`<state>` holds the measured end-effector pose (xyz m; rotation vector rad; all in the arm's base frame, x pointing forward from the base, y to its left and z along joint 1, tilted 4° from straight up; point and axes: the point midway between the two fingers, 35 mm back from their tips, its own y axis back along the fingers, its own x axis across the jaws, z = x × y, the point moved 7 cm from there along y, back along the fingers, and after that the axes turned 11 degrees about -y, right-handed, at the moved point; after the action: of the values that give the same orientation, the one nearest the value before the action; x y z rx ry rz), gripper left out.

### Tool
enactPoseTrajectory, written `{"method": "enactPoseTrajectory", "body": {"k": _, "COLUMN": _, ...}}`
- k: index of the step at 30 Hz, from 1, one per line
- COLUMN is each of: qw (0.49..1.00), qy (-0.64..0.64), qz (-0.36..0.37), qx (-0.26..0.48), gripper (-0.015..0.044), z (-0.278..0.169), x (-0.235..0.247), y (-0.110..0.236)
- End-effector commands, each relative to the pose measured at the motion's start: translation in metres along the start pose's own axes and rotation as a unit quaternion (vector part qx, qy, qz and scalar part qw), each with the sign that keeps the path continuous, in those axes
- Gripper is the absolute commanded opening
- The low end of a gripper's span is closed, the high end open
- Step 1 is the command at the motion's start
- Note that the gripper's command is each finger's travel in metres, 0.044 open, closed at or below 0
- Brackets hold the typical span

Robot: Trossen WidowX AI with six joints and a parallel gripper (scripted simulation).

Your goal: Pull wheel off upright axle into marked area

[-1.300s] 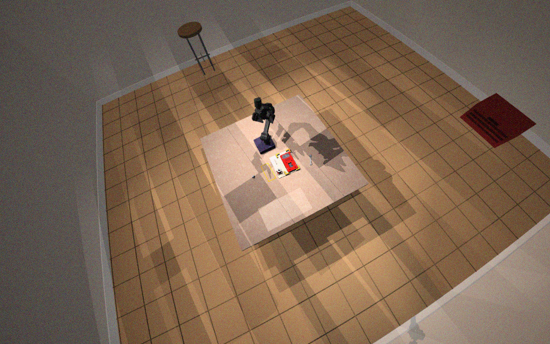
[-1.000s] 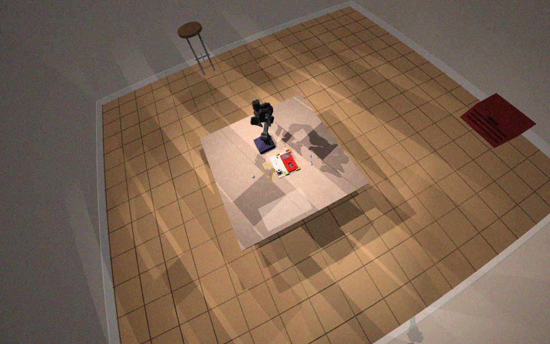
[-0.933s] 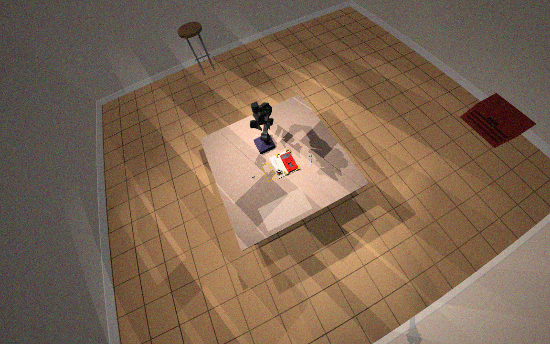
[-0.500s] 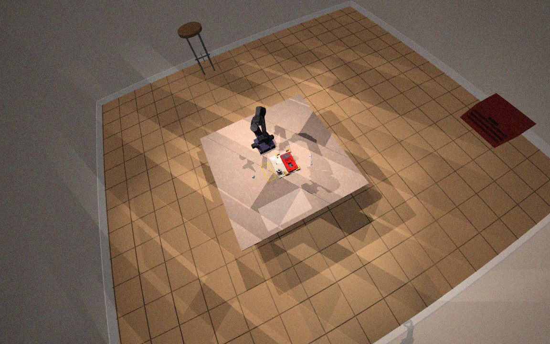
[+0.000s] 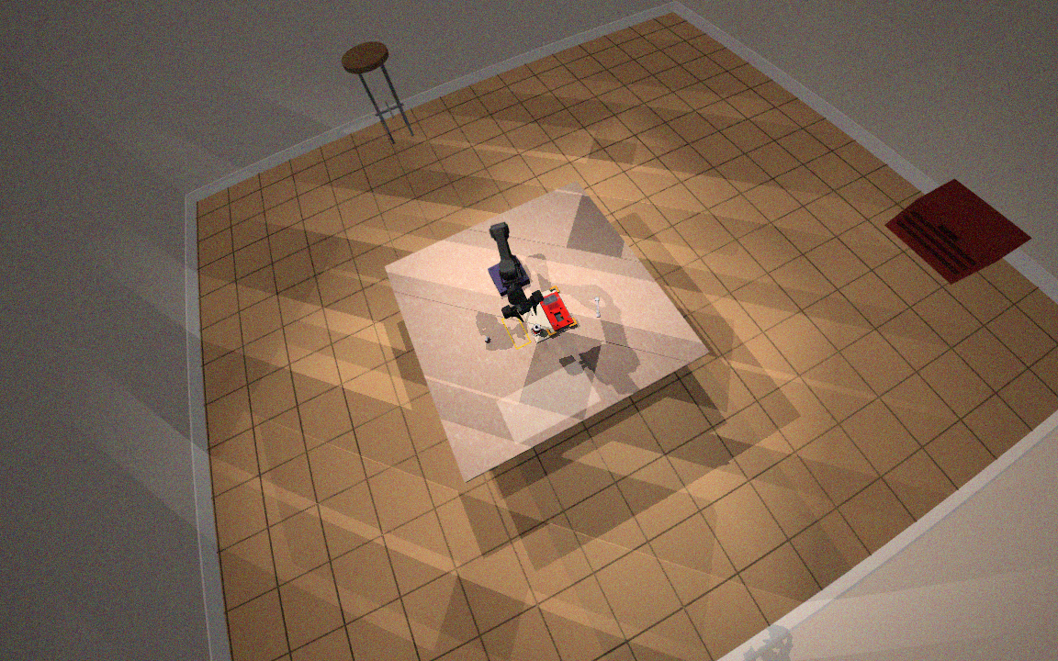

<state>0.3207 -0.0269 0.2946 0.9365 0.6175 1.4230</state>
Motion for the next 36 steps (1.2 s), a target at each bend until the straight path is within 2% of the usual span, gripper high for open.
{"method": "enactPoseTrajectory", "body": {"k": 1, "qw": 0.995, "qy": 0.004, "qz": -0.032, "qx": 0.094, "gripper": 0.03, "z": -0.007, "x": 0.01, "y": -0.045}}
{"method": "enactPoseTrajectory", "body": {"k": 9, "qw": 0.964, "qy": 0.038, "qz": -0.1, "qx": 0.242, "gripper": 0.03, "z": -0.033, "x": 0.03, "y": -0.114}}
{"method": "enactPoseTrajectory", "body": {"k": 25, "qw": 0.963, "qy": 0.039, "qz": -0.103, "qx": 0.246, "gripper": 0.03, "z": -0.041, "x": 0.019, "y": -0.112}}
{"method": "enactPoseTrajectory", "body": {"k": 36, "qw": 0.963, "qy": 0.039, "qz": -0.103, "qx": 0.246, "gripper": 0.03, "z": -0.069, "x": 0.007, "y": -0.166}}
